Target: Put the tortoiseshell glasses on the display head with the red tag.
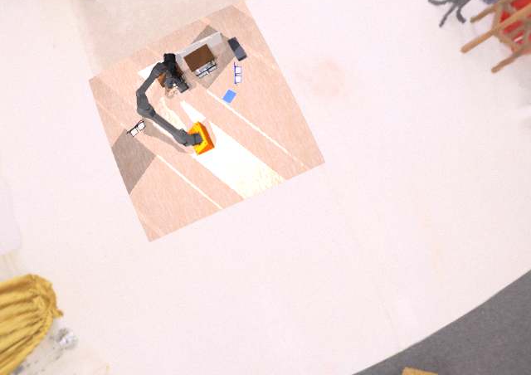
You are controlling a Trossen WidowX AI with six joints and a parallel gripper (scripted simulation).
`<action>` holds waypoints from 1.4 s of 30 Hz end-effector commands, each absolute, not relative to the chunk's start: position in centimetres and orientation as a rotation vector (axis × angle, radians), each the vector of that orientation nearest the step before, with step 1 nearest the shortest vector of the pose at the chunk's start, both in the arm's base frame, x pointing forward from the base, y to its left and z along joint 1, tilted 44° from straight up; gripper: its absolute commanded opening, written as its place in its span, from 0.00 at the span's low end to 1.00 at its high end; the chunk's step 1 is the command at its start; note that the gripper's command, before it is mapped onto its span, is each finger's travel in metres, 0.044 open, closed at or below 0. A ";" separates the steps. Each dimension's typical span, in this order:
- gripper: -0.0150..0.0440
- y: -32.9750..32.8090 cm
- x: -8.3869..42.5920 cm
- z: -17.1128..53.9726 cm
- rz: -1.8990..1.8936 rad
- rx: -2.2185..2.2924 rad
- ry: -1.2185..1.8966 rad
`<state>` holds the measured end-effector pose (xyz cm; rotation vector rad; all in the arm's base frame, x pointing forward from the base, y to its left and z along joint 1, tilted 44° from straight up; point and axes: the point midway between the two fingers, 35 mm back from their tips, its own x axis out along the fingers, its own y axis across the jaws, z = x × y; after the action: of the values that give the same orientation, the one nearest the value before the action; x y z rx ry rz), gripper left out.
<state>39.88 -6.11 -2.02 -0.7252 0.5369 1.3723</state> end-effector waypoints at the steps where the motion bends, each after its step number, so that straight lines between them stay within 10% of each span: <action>1: 0.25 -6.1 40.2 -2.0 1.371 -0.718 0.533; 34: 0.25 -5.6 40.4 -2.5 1.371 -0.718 0.533; 42: 0.44 -5.7 40.4 -2.4 1.372 -0.725 0.536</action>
<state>40.37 -5.70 -2.45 -0.7249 0.5366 1.3727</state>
